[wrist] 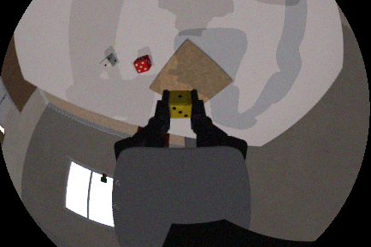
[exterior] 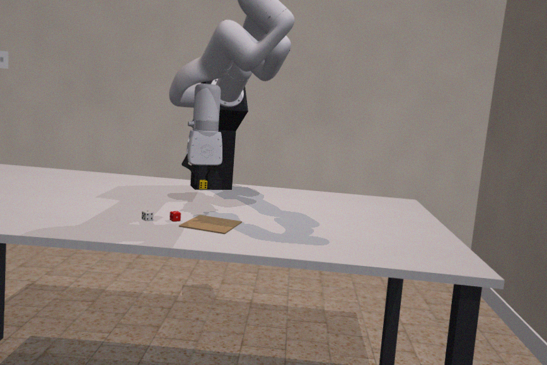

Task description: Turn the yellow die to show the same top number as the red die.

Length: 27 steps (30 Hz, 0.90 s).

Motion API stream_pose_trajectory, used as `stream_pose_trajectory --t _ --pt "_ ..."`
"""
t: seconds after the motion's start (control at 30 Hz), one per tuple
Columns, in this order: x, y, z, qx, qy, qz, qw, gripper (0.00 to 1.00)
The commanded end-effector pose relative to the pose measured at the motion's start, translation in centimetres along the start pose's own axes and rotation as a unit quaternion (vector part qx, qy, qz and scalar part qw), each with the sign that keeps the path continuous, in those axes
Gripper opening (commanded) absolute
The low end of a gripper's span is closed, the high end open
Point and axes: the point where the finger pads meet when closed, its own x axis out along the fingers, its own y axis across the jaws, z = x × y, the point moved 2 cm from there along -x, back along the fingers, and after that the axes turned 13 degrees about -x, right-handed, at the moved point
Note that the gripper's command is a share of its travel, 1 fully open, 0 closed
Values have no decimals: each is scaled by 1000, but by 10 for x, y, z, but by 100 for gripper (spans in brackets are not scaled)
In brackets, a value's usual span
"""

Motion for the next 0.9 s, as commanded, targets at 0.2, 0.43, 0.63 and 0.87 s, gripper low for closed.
stream_pose_trajectory --t 0.2,0.43,0.63,0.87 --pt "-3 10 38 133 12 3 991 21" --pt "-4 13 48 166 10 2 986 21" --pt "-4 13 48 166 10 2 986 21" --pt "-4 13 48 166 11 2 986 21"
